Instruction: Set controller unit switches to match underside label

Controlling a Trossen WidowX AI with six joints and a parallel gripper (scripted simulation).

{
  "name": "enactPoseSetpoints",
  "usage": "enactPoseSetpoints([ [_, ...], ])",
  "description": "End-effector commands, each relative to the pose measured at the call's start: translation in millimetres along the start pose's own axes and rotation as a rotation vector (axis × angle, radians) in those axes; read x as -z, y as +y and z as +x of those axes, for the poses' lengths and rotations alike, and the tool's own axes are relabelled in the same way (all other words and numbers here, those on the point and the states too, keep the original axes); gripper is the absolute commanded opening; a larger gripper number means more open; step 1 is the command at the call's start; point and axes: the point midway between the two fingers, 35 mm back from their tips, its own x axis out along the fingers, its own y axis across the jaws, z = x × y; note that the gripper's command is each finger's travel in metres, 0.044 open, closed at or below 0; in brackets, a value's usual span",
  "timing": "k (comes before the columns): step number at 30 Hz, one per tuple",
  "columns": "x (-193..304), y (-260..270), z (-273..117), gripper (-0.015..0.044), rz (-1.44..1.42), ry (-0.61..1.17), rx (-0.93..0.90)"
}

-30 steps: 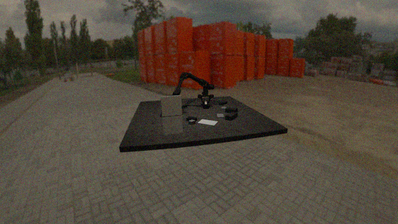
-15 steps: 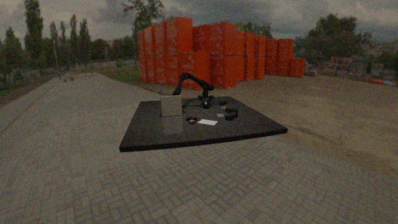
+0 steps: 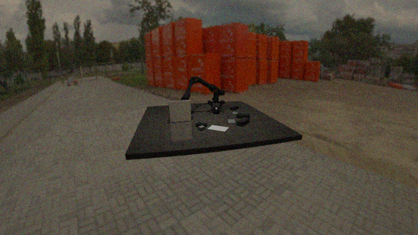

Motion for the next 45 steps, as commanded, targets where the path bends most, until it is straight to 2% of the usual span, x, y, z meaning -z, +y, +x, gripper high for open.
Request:
enactPoseSetpoints([
  [1, -0.2, 0.0, -0.1, 0.0440, 0.000, 0.000, 0.000],
  [10, 2.5, -0.3, -1.8, 0.0440, 0.000, 0.001, 0.000],
  [16, 60.4, 0.6, -40.3, 0.0440, 0.001, 0.004, 0.000],
  [35, 60.4, 0.6, -40.3, 0.0440, 0.001, 0.004, 0.000],
  [38, 60.2, 0.1, -40.7, 0.0361, 0.049, 0.006, -0.002],
  [45, 58.4, -5.0, -44.7, 0.0177, 0.548, 0.031, -0.017],
])
